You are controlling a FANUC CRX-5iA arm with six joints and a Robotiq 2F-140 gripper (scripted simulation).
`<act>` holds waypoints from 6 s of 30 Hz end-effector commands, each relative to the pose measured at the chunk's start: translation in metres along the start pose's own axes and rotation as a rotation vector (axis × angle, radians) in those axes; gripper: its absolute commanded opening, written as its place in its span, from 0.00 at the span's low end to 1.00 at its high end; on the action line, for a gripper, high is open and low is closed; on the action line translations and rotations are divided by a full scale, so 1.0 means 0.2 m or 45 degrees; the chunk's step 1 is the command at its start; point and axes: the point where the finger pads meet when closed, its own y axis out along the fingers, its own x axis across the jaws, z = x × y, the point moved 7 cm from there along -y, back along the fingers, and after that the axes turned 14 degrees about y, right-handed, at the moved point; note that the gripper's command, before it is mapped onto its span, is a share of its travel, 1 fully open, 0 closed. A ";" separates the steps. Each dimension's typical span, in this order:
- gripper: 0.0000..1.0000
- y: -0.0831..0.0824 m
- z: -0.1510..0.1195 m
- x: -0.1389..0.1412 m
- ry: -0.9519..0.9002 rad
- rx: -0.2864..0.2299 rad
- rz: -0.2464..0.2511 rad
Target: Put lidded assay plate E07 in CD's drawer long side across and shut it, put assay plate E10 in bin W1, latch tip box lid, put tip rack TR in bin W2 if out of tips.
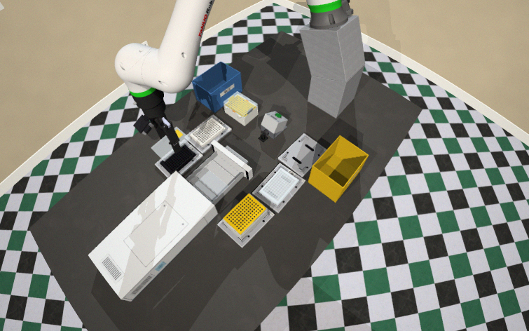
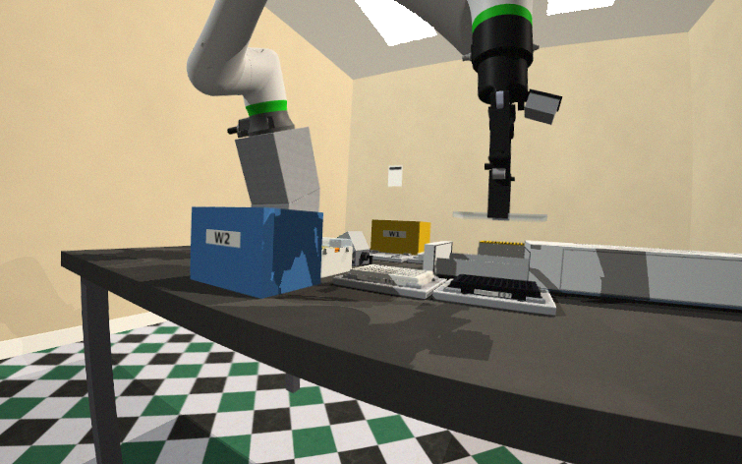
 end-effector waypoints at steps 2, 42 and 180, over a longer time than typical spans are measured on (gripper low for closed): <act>0.10 0.01 0.00 0.00 0.000 0.003 0.000; 0.10 0.25 0.00 0.00 0.000 0.003 0.000; 0.10 0.46 0.00 0.00 0.000 0.003 0.000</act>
